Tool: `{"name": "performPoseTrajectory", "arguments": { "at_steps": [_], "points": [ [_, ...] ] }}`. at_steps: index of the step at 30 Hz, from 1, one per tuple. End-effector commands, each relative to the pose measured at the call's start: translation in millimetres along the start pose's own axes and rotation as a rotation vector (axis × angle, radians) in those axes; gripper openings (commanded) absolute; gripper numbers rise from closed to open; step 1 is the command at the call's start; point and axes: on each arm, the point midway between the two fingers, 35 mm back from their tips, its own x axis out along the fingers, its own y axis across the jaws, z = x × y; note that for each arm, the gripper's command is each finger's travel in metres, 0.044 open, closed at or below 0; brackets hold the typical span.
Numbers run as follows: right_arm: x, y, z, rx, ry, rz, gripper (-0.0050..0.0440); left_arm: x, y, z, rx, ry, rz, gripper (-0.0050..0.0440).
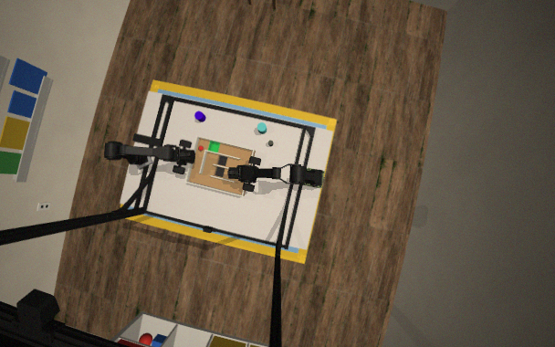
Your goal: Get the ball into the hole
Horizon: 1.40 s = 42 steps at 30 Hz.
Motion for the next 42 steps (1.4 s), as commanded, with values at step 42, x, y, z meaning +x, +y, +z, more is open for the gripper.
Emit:
{"name": "performPoseTrajectory", "arguments": {
  "at_steps": [42],
  "points": [
    [-4.3,-0.7,2.7,0.000,0.010,0.012,0.0020,1.4,0.5,-2.9,0.000,-0.015,-0.013,0.0020]
  ]
}}
